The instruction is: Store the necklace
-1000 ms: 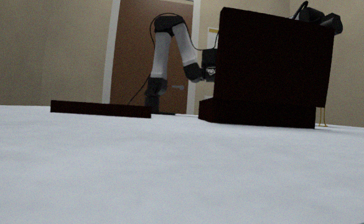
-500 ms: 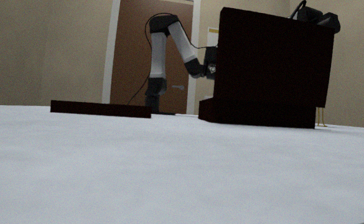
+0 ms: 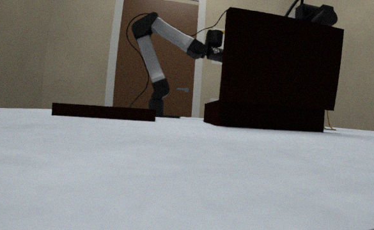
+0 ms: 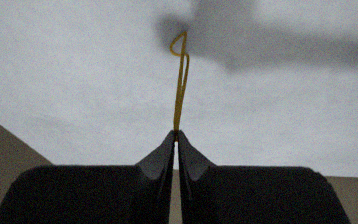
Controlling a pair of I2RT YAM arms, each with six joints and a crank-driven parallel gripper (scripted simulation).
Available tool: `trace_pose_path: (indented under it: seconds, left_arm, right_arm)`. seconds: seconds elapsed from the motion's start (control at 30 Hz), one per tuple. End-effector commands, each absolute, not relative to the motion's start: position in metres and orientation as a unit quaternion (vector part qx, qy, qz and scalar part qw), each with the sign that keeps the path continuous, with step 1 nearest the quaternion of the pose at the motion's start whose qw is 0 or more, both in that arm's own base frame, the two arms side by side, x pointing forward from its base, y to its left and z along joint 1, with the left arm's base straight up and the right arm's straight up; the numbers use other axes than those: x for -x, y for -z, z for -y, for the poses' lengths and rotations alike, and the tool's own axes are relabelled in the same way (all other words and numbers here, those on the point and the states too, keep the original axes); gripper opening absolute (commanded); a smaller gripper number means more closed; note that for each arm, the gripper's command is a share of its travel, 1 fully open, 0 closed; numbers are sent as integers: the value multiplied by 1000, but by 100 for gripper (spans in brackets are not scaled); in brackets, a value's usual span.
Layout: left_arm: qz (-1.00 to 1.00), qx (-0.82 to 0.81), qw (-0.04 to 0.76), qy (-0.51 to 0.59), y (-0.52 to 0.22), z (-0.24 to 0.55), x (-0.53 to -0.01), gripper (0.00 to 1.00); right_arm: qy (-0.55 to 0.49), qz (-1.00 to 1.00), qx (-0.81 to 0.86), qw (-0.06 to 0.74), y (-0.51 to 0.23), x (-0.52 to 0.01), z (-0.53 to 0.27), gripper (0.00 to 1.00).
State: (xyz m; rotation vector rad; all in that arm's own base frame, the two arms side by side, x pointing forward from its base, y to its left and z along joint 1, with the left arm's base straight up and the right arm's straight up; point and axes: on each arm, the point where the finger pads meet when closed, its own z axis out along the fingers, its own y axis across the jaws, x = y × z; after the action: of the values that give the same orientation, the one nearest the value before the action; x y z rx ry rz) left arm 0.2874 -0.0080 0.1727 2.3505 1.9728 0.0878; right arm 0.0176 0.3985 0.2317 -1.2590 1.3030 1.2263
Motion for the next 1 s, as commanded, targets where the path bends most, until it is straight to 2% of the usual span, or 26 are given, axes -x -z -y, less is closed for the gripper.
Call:
trace_pose_path:
  seconds: [0.0,0.13,0.3,0.63,0.97]
  left_arm:
    - [-656,-746,85,-78,-199,22,-303,0]
    - [-657,-741,105,-95,-206,42,-308,0]
    - [-657,-736,121,-108,-211,56,-313,0]
    - [-651,-725,168,-152,-224,118,-331,0]
    - [-639,-716,210,-185,-239,164,-341,0]
  right_arm:
    - [-566,-503,477,446,-317,6,-384,100]
    - [-625,-450,389,506,-412,-22,-351,100]
    - [-609,-447,380,535,-430,-48,-326,100]
    - [-503,-494,356,614,-428,-127,-247,100]
    - [-419,-542,325,652,-416,-154,-188,100]
